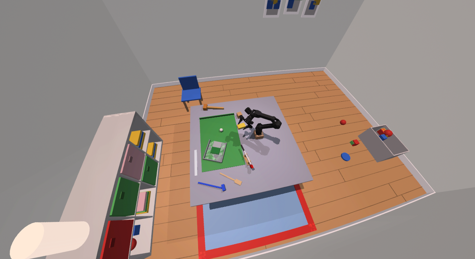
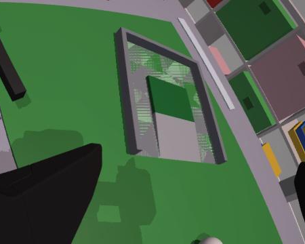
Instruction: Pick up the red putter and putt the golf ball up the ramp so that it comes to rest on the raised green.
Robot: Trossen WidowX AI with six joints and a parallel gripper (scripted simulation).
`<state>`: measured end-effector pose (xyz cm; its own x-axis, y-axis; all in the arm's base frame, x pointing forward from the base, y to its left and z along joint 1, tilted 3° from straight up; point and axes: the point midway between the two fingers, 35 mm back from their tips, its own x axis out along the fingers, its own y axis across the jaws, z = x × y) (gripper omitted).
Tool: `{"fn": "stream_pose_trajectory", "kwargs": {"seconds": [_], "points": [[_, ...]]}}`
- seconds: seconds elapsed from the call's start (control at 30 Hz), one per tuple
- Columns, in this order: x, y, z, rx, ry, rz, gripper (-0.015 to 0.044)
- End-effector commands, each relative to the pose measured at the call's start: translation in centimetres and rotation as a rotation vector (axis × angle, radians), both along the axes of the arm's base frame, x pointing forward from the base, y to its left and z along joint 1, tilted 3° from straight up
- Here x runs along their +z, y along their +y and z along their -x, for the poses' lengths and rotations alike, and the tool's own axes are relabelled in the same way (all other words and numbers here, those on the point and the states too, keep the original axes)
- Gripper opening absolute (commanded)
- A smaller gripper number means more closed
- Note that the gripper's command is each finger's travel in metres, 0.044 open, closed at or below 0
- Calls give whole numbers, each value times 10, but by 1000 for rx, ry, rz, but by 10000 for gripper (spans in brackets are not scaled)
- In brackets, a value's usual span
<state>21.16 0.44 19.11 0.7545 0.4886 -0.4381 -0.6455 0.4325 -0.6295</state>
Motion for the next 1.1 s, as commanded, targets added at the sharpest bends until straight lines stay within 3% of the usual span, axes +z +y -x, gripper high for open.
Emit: {"fn": "stream_pose_trajectory", "kwargs": {"seconds": [0.0,0.33,0.7,0.83,1.07], "points": [[0,1,-1,4,7,0,426],[-37,56,-30,244,375,86,440],[-101,148,-28,532,693,455,440],[-122,173,-14,590,754,612,440],[-123,176,-16,593,756,620,440]]}}
